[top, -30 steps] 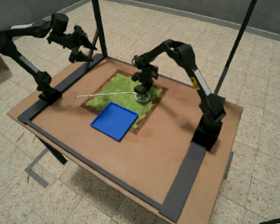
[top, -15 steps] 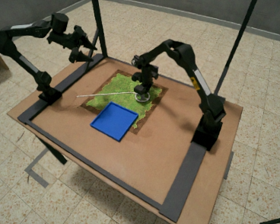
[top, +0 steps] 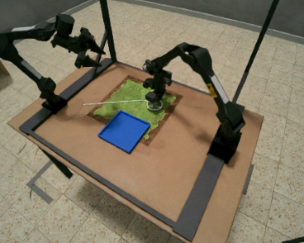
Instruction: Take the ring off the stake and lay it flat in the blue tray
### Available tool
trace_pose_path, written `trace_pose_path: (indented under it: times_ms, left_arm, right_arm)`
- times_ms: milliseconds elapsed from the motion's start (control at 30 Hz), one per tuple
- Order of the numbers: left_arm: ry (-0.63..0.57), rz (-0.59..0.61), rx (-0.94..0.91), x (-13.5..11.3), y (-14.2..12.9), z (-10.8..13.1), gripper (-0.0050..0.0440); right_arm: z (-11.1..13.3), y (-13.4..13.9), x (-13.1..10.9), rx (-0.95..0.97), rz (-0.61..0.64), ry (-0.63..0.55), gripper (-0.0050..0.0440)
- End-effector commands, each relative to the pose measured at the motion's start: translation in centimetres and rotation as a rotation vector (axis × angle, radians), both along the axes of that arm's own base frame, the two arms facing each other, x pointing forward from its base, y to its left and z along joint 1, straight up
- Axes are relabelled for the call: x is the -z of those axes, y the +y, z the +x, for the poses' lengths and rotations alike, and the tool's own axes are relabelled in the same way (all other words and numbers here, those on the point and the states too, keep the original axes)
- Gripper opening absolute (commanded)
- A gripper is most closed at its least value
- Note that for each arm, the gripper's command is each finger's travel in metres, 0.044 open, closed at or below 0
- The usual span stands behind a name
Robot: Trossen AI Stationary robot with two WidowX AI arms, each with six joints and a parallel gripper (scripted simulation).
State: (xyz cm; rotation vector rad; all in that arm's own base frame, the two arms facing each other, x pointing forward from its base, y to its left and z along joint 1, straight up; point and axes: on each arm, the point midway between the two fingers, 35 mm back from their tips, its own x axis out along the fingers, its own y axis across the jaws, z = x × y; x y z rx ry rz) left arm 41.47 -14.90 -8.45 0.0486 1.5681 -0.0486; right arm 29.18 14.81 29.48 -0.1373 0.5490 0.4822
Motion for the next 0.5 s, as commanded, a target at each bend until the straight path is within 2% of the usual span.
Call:
trace_pose_path:
  times_ms: [0,267,467]
  left_arm:
    - [-0.036,-0.013,-0.005,-1.8,0.2,0.5,0.0002]
    - [-0.035,-0.012,-0.002,-3.1,1.4,-0.6,0.0002]
    - [-0.042,-0.015,0.002,-3.3,1.2,-0.4,0.0002]
  right_arm:
    - [-0.1,-0.1,-0.7,-0.002,0.008,-0.019,0.044]
    - [-0.1,-0.1,-0.7,-0.002,0.008,-0.019,0.044]
    - [-0.1,-0.1,-0.7,-0.002,0.008,-0.019,0.044]
